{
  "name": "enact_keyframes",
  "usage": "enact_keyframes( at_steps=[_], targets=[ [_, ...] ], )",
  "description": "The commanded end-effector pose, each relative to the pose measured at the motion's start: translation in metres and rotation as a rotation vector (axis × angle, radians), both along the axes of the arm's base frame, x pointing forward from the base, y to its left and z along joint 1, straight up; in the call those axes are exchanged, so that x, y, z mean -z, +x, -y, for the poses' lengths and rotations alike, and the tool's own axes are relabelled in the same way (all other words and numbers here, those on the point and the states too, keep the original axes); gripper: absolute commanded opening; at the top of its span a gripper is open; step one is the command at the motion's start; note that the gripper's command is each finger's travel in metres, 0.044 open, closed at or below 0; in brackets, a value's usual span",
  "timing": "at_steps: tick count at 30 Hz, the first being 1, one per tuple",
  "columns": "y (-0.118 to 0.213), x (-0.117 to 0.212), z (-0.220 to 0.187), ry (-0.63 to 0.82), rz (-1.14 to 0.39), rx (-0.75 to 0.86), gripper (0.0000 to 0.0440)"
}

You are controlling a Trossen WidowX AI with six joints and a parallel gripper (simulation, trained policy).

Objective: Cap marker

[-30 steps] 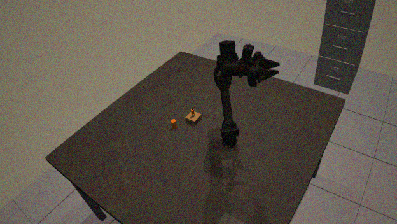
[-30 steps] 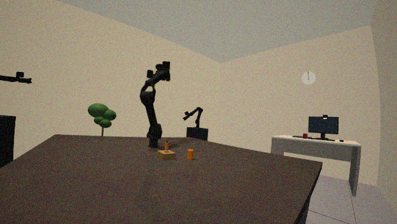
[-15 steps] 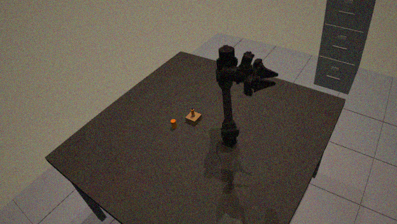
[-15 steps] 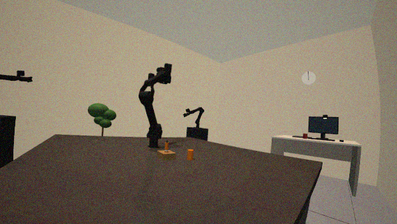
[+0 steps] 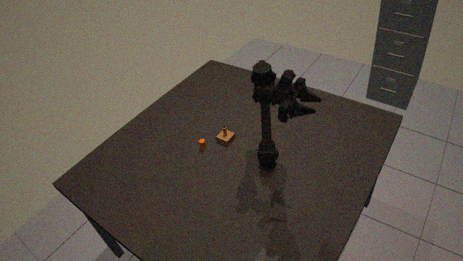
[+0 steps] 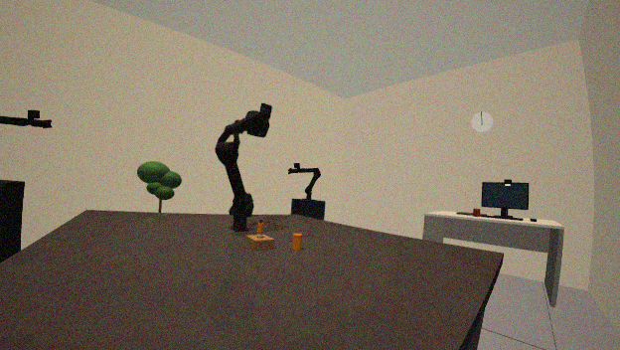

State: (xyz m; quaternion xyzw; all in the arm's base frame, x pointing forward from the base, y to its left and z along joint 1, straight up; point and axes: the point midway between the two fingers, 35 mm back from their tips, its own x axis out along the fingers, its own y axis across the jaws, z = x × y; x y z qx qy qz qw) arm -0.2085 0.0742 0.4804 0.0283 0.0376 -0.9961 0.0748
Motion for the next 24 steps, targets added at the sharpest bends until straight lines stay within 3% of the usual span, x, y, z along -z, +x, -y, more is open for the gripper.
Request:
enact_keyframes(
  at_steps=[1, 24],
  targets=[
    [-0.001, 0.009, -0.01, -0.011, 0.026, 0.026, 0.0308],
    [0.007, 0.055, -0.057, -0.044, 0.174, 0.181, 0.0311]
  ],
)
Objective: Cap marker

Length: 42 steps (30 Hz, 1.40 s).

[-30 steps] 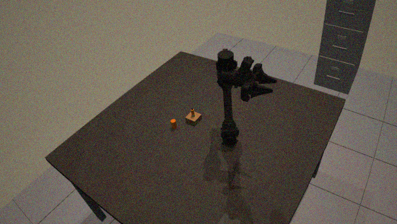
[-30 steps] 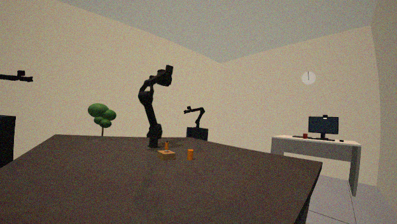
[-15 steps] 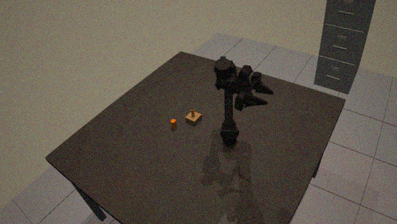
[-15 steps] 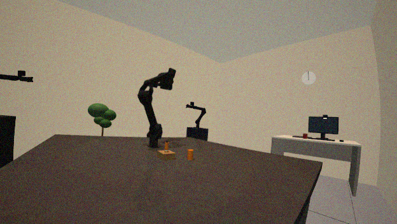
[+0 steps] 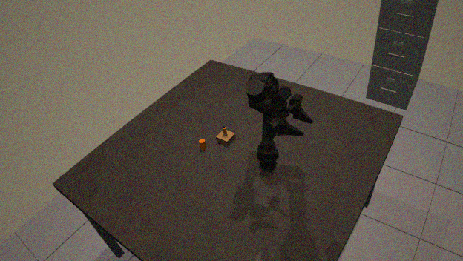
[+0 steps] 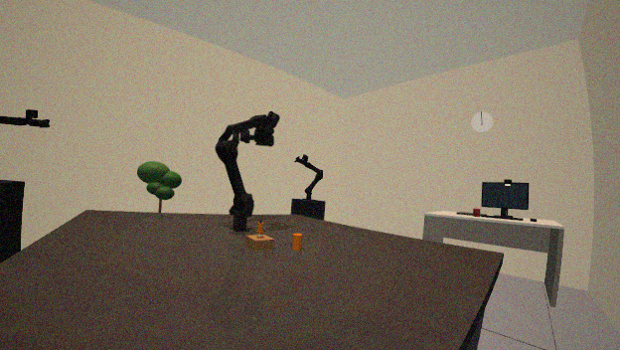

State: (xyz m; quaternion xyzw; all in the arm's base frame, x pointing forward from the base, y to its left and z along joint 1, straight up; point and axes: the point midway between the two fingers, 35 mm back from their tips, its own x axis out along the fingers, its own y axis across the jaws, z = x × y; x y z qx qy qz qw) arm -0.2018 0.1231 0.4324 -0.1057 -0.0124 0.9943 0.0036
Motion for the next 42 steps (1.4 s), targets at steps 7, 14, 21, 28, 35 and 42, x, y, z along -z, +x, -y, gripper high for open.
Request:
enact_keyframes(
  at_steps=[7, 14, 21, 28, 35, 42],
  targets=[
    [0.005, 0.02, -0.022, -0.02, 0.068, 0.063, 0.0311],
    [0.012, 0.034, -0.037, -0.03, 0.114, 0.107, 0.0312],
    [0.02, 0.047, -0.051, -0.041, 0.161, 0.15, 0.0313],
    [0.029, 0.059, -0.065, -0.051, 0.207, 0.191, 0.0314],
    [0.039, 0.071, -0.079, -0.061, 0.254, 0.231, 0.0314],
    [0.051, 0.083, -0.092, -0.072, 0.299, 0.269, 0.0315]
  ],
)
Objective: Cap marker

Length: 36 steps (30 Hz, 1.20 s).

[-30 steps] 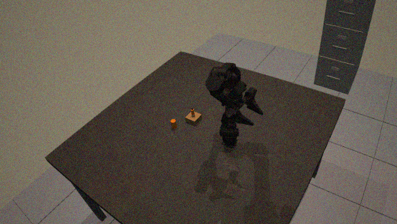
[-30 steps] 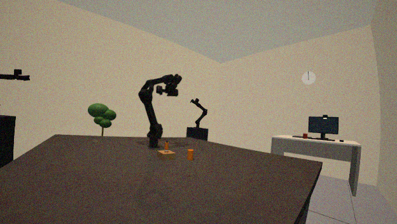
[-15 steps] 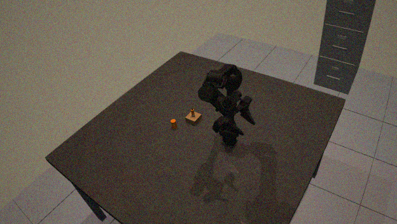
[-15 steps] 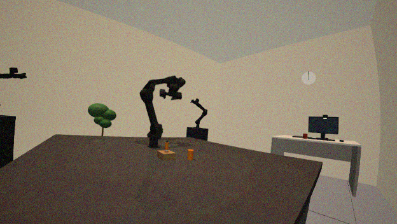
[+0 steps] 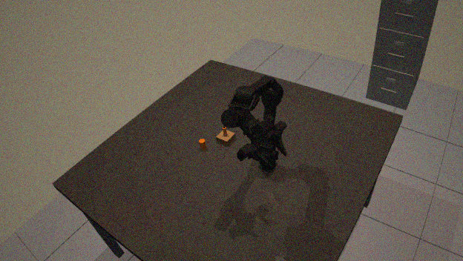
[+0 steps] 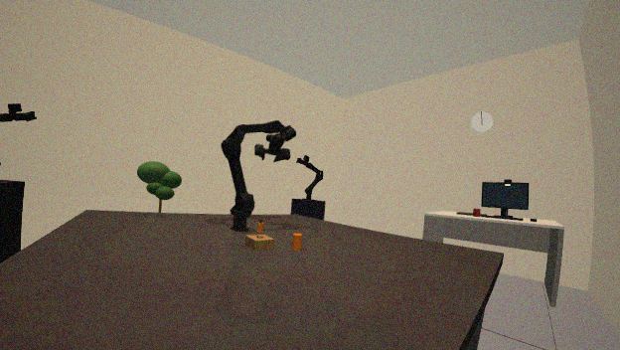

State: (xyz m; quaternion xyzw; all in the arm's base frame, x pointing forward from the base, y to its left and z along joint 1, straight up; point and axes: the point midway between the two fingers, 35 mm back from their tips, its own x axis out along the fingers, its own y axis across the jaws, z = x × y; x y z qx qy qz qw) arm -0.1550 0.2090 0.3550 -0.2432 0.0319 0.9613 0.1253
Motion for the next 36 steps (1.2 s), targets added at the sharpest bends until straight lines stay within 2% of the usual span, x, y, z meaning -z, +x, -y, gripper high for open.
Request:
enact_keyframes(
  at_steps=[1, 36],
  targets=[
    [0.006, 0.007, -0.008, -0.012, 0.026, 0.018, 0.0315],
    [0.086, 0.061, -0.063, -0.077, 0.239, 0.189, 0.0319]
  ],
)
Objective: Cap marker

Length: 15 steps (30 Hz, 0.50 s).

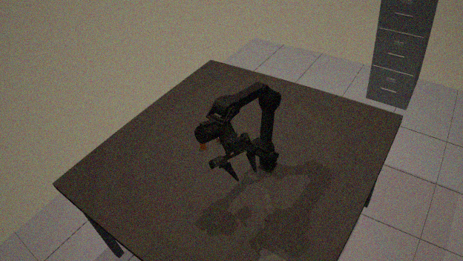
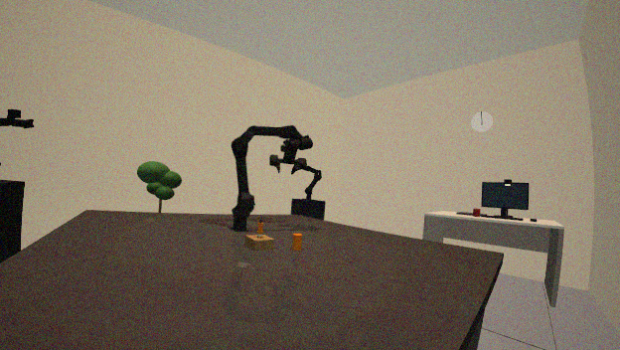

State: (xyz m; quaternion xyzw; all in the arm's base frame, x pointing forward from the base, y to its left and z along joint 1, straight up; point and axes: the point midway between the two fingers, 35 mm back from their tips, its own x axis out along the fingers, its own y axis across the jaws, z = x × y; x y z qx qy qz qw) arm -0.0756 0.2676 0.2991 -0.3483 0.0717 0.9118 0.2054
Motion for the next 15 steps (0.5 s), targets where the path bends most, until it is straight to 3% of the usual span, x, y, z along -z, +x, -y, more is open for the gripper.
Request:
enact_keyframes(
  at_steps=[1, 15],
  targets=[
    [0.01, 0.006, -0.006, -0.013, 0.022, 0.014, 0.0319],
    [0.051, 0.025, -0.019, -0.046, 0.097, 0.077, 0.0321]
  ],
)
